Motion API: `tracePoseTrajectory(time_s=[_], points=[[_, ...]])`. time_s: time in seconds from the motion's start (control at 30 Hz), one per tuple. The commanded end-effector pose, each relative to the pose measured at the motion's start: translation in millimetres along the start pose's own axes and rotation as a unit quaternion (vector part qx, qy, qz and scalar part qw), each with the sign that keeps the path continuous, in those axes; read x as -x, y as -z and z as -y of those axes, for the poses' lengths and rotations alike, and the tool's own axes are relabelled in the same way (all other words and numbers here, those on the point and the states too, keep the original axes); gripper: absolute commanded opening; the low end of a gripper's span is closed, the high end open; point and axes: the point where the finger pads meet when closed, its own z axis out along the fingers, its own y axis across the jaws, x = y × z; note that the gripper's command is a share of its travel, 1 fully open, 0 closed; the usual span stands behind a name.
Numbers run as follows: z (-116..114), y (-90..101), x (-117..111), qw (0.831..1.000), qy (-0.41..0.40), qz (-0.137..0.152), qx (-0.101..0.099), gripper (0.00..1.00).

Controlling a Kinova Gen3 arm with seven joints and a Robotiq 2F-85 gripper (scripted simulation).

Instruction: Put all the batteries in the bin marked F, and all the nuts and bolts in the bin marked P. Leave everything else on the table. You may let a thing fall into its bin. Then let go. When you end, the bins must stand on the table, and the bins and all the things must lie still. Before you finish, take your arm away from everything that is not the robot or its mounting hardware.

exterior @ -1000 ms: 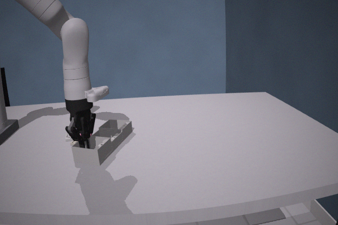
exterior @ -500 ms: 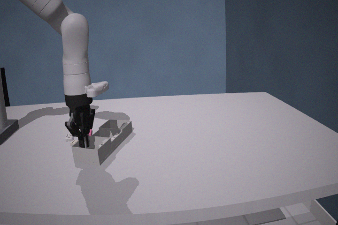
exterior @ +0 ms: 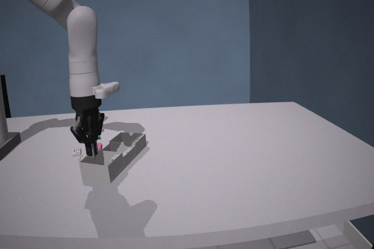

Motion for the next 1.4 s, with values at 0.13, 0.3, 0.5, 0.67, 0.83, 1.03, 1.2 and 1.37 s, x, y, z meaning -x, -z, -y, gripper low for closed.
tracePoseTrajectory(time_s=[0.13, 0.3, 0.5, 0.67, 0.83, 1.03, 1.2, 1.37], points=[[-3, 25.8, -3, 1.0, -0.002, -0.006, 0.003, 0.09], [-3, 27.8, -3, 1.0, -0.002, -0.006, 0.003, 0.09], [17, 27.8, -3, 1.0, -0.002, -0.006, 0.003, 0.09], [42, 27.7, -3, 1.0, -0.002, -0.006, 0.003, 0.09], [57, 27.6, -3, 1.0, -0.002, -0.006, 0.003, 0.09], [81, 27.5, -3, 1.0, -0.002, -0.006, 0.003, 0.09], [81, 27.5, -3, 1.0, -0.002, -0.006, 0.003, 0.09], [81, 22.1, -3, 1.0, -0.002, -0.006, 0.003, 0.09]])
